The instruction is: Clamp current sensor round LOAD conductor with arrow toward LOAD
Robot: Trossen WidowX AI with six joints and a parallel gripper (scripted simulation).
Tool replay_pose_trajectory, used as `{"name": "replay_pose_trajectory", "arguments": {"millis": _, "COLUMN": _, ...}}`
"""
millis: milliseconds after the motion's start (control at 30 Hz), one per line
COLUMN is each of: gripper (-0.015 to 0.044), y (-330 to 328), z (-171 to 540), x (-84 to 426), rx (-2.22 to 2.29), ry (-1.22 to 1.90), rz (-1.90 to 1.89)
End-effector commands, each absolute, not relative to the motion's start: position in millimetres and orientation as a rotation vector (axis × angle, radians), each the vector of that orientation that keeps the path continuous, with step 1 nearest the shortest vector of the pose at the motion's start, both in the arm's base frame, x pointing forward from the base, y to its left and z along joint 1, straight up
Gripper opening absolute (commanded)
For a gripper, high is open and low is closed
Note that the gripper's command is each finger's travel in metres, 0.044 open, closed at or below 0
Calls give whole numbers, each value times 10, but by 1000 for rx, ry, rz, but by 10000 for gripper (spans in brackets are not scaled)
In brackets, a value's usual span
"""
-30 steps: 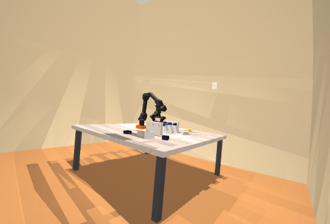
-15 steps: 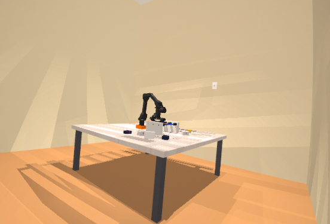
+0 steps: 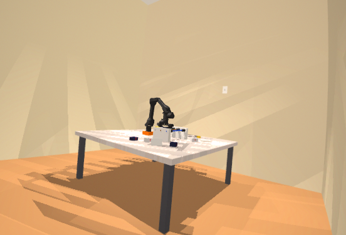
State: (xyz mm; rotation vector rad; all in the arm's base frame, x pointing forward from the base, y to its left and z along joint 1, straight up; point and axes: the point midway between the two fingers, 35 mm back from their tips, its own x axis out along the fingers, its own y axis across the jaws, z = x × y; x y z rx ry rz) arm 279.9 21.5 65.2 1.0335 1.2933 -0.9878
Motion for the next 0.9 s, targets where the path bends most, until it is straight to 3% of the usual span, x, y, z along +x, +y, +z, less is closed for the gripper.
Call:
{"name": "replay_pose_trajectory", "arguments": {"millis": 0, "gripper": 360, "y": 215, "z": 646, "x": 2797, "rx": 1032, "ry": 1295, "rz": -989}}
{"name": "replay_pose_trajectory", "arguments": {"millis": 367, "gripper": 287, "y": 215, "z": 646, "x": 2797, "rx": 1032, "ry": 1295, "rz": -989}}
{"name": "replay_pose_trajectory", "arguments": {"millis": 733, "gripper": 0, "y": 215, "z": 646, "x": 2797, "rx": 1032, "ry": 1295, "rz": -989}}
{"name": "replay_pose_trajectory", "arguments": {"millis": 867, "gripper": 0, "y": 215, "z": 646, "x": 2797, "rx": 1032, "ry": 1295, "rz": -989}}
